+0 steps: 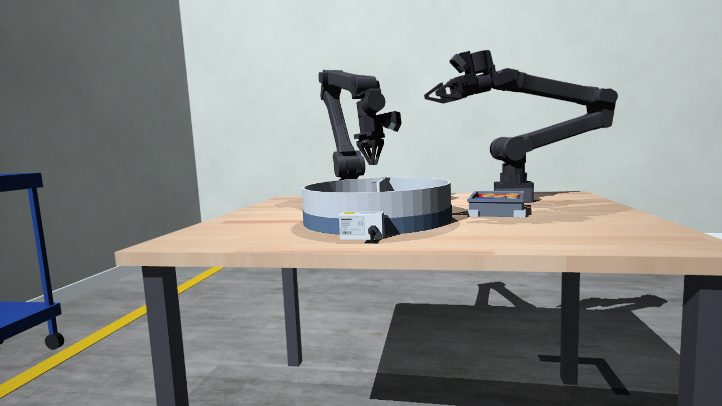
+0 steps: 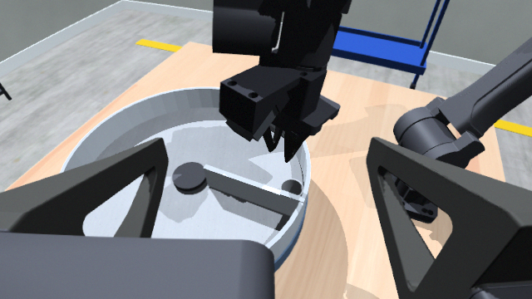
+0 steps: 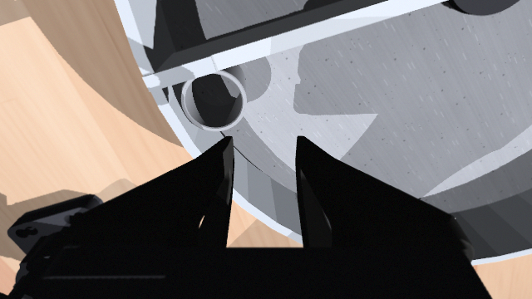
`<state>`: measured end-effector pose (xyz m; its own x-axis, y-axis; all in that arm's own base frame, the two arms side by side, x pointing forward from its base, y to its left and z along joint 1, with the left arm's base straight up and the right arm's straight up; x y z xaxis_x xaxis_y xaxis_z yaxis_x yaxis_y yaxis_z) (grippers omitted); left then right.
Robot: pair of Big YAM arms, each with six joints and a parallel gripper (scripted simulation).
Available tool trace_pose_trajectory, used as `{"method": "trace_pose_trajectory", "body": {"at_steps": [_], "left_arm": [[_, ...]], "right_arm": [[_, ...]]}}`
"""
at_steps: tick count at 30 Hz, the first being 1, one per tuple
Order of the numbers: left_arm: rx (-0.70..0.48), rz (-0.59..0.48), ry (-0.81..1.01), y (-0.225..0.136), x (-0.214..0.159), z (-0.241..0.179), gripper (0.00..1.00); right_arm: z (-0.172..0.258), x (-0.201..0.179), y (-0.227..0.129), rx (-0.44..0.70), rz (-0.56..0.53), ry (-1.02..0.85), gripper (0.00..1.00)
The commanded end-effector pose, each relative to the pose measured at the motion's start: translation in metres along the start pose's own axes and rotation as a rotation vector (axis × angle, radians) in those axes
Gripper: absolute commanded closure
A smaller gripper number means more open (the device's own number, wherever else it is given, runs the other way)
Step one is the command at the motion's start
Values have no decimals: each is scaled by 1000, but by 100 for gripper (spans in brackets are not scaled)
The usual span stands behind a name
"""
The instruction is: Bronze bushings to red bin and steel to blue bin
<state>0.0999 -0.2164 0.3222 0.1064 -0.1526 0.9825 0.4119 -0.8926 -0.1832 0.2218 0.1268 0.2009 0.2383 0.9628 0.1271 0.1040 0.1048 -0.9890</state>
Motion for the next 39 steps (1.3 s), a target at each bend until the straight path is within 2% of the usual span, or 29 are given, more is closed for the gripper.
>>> {"method": "trace_pose_trajectory", "body": {"at_steps": [1,8,9,23,24,32,39], "left_arm": [[0,-29,-2,-4,14,0,0],[0,-29,-2,-4,14,0,0],[0,-29,-2,-4,14,0,0],[-12,24,13,-4,3,-2,0],[-13,34,13,-4,1,-2,0],[-41,163,23,-5,-28,-5,0],[-54,218,26,-7,-39,-6,0]], "right_arm": [[-5,19,-8,38,40,-242,71],[-2,24,0,68,91,-306,71],[4,18,12,84,110,-295,71],[9,9,37,100,123,-276,71],[2,16,30,80,106,-288,71],[5,13,47,93,116,-289,71],[5,12,56,92,115,-288,71]]}}
Point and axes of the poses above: on each arm, the point where the finger pads meet when closed, its own y axis out along the fingers, its own z axis across the jaws, x = y × z, the point moved 5 cm from there along -y, back along the fingers, and after that the axes turned 2 degrees about -y, right-handed, at the moved point
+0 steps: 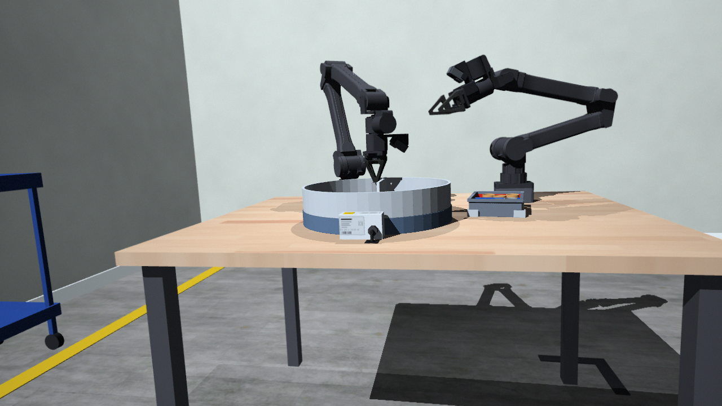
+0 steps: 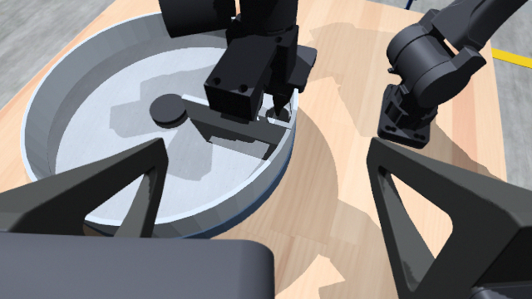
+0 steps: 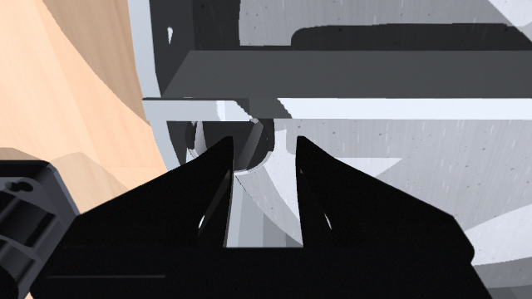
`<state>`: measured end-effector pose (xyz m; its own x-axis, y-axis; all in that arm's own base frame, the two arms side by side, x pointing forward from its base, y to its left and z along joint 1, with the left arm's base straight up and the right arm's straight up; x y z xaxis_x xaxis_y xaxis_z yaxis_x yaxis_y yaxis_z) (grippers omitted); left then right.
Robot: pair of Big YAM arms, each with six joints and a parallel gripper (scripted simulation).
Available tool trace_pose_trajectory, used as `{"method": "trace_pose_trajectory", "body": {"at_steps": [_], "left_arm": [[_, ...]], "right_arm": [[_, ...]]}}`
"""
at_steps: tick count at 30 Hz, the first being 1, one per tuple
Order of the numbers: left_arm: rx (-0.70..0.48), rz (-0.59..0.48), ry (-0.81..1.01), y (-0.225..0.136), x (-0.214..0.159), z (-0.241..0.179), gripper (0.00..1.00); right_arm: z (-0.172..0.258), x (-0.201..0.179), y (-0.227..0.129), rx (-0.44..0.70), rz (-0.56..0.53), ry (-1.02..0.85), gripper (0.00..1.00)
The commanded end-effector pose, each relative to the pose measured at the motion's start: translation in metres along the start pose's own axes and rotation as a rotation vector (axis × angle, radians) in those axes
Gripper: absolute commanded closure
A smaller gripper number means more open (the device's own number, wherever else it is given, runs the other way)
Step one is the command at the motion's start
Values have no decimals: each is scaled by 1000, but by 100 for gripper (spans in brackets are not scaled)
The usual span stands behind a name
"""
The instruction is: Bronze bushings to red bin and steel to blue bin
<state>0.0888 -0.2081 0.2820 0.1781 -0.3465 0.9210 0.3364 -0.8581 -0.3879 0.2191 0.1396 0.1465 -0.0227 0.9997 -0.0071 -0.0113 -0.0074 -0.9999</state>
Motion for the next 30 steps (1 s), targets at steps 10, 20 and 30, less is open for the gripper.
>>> {"method": "trace_pose_trajectory", "body": {"at_steps": [10,20,30], "left_arm": [[-5,9,15,-3,1,-1,0],[-4,-10,7,-5,9,-1,0],[-4,-10,7,-5,9,-1,0]], "right_arm": [[-3,4,18,-3,-1,-17,71],[-9,7,11,-30,-17,-16,90],[-11,8,-20,-48,-29,-16,100]]}}
Point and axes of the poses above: on each arm, the point where the finger pads meet when closed, its own y axis out along the fingers, its own z axis across the jaws, x = y × z, the point moved 5 cm from there along -y, back along the fingers, and after that the axes turned 2 degrees about -y, right-handed, at the moved point
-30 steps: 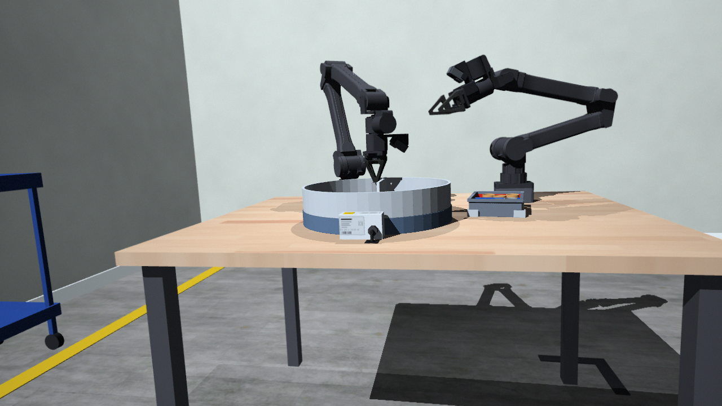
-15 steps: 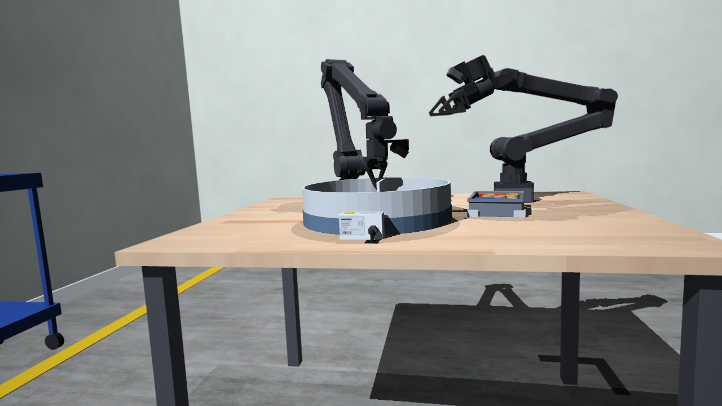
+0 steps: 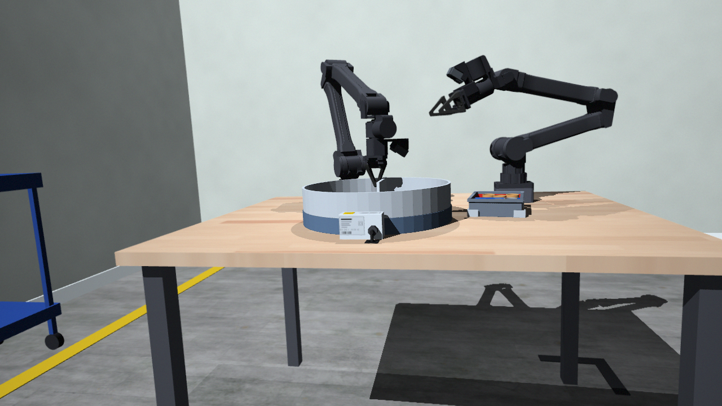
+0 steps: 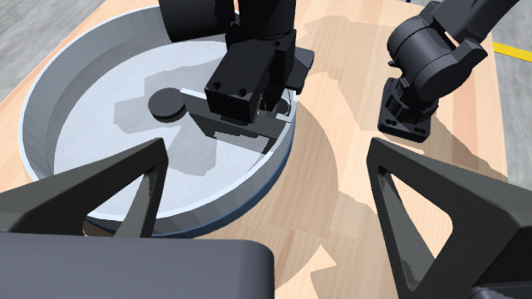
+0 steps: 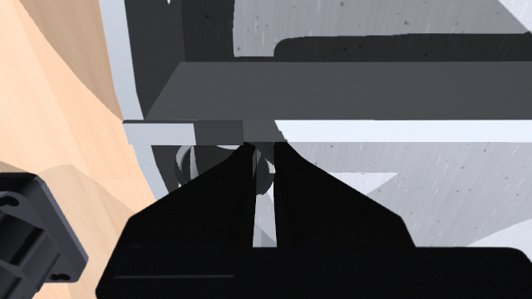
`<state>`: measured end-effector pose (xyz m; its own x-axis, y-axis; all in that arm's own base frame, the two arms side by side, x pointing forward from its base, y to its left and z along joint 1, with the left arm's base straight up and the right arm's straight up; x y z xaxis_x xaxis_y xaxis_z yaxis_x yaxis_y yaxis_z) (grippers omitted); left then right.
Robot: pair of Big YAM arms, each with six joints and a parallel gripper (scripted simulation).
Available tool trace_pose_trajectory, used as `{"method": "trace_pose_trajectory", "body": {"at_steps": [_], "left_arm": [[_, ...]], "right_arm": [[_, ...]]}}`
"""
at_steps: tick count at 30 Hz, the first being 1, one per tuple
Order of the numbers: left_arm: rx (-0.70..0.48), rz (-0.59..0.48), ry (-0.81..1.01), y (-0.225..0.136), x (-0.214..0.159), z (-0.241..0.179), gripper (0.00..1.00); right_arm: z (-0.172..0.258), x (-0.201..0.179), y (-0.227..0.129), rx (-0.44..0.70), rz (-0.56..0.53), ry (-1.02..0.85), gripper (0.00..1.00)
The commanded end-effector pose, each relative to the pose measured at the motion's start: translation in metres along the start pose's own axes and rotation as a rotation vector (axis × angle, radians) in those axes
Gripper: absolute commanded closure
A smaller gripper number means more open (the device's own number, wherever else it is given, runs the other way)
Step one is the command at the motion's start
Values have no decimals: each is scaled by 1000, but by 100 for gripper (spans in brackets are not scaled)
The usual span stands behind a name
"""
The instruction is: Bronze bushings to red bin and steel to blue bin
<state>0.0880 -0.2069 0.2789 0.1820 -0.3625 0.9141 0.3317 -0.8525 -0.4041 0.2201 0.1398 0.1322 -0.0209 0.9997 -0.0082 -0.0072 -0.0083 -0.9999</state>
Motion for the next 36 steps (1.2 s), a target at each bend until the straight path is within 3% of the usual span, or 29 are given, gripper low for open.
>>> {"method": "trace_pose_trajectory", "body": {"at_steps": [1,11,14,20,22,23,30,36], "left_arm": [[-2,-28,5,-5,12,-1,0],[-2,-28,5,-5,12,-1,0],[-2,-28,5,-5,12,-1,0],[48,101,-68,-3,-26,9,0],[48,101,-68,-3,-26,9,0],[64,80,-55,-18,-4,12,0],[213,347,-82,-76,-23,35,0],[370,376,-203,-113,0,52,0]], "right_arm": [[-9,8,-44,-44,-30,-18,100],[-6,5,-118,-47,-32,-17,100],[-9,9,-116,-27,-21,3,100],[-38,52,-126,-44,-36,52,100],[-38,52,-126,-44,-36,52,100],[-47,67,-127,-46,-34,56,100],[-94,198,-117,-43,-41,50,100],[-101,282,-92,-35,-37,32,100]]}}
Point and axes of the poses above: on each arm, the point where the finger pads meet when closed, its own y axis out along the fingers, its own z axis across the jaws, x = y × z, the point moved 5 cm from there along -y, back along the fingers, and after that the axes turned 2 degrees about -y, right-handed, at the moved point
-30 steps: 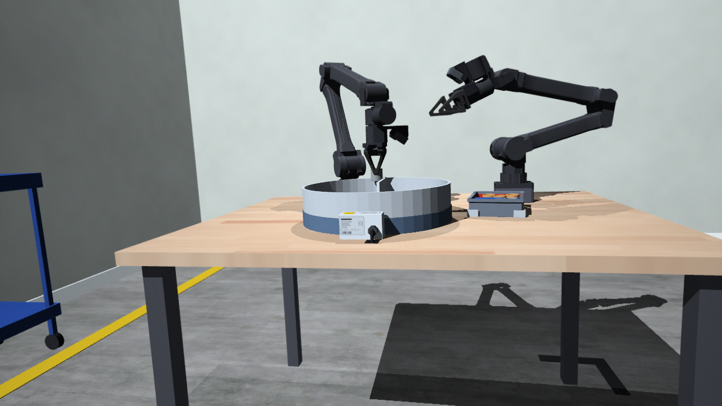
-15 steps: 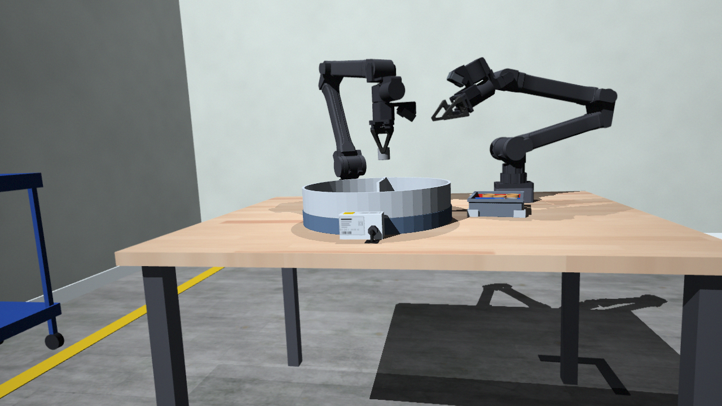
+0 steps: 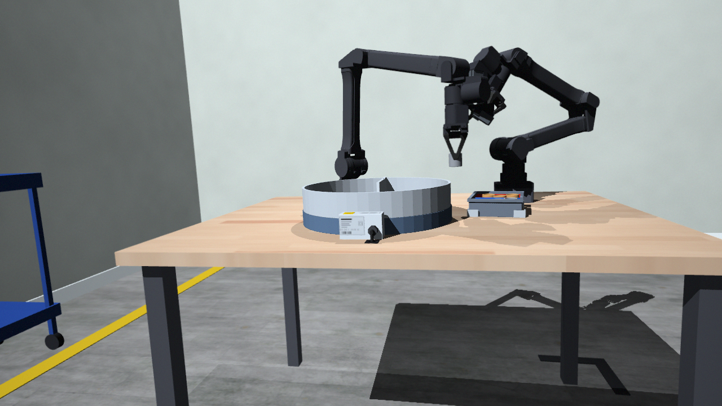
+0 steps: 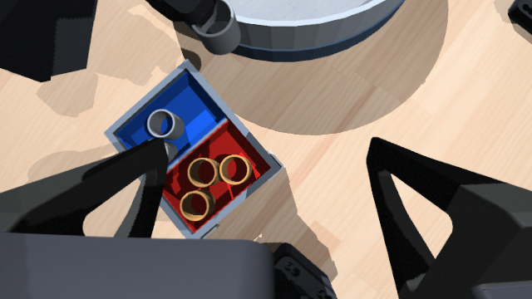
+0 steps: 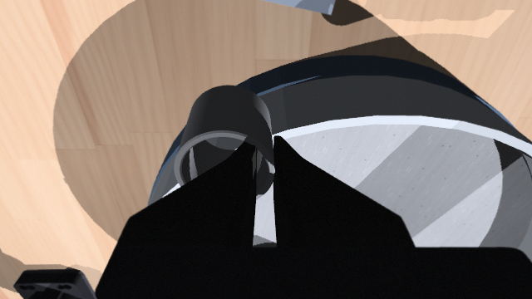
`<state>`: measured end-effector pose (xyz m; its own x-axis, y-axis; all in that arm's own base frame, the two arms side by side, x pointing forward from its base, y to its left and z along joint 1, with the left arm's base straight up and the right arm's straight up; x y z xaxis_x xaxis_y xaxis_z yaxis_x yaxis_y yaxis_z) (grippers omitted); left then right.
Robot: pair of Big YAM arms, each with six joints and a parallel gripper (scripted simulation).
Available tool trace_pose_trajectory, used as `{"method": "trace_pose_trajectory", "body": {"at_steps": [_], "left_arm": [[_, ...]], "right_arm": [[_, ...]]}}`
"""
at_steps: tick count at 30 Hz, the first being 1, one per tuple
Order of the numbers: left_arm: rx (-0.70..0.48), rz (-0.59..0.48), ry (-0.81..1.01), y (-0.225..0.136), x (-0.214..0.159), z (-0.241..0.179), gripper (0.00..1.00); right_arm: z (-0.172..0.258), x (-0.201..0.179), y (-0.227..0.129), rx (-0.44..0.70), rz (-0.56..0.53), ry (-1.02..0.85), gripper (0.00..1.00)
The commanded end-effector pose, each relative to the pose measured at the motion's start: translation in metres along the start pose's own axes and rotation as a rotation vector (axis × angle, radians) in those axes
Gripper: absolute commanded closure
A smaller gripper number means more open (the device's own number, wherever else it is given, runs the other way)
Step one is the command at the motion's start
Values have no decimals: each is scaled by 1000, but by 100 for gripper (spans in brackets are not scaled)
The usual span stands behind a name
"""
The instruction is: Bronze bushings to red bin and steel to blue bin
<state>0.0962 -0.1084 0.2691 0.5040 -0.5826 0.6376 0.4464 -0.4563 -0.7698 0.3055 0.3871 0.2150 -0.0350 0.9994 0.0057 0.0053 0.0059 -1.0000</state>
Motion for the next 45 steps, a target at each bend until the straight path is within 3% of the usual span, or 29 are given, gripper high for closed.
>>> {"method": "trace_pose_trajectory", "body": {"at_steps": [1,3,11,18,26,35,45], "left_arm": [[46,-80,-82,-55,27,18,0],[46,-80,-82,-55,27,18,0],[181,-144,-240,-111,49,40,0],[259,-165,-319,-142,52,46,0],[283,-172,-346,-154,53,46,0],[287,-173,-352,-157,53,46,0],[286,-170,-353,-156,53,46,0]], "right_arm": [[-12,46,-3,-23,-23,44,100],[-12,46,-3,-23,-23,44,100],[-9,92,18,-21,-25,21,100],[-14,95,26,-15,-17,24,100],[-14,95,21,-20,-27,23,100],[-1,91,72,-23,14,15,100],[-8,94,55,-51,-19,9,100]]}}
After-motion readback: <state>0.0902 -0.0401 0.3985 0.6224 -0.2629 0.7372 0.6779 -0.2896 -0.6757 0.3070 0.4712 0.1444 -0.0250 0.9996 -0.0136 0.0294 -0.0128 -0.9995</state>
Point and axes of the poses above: on each arm, the point where the finger pads meet when closed, its own y axis out along the fingers, its own z axis across the jaws, x = y × z, the point moved 5 cm from there along -y, back along the fingers, and after that the axes turned 2 degrees about -y, right-handed, at the moved point
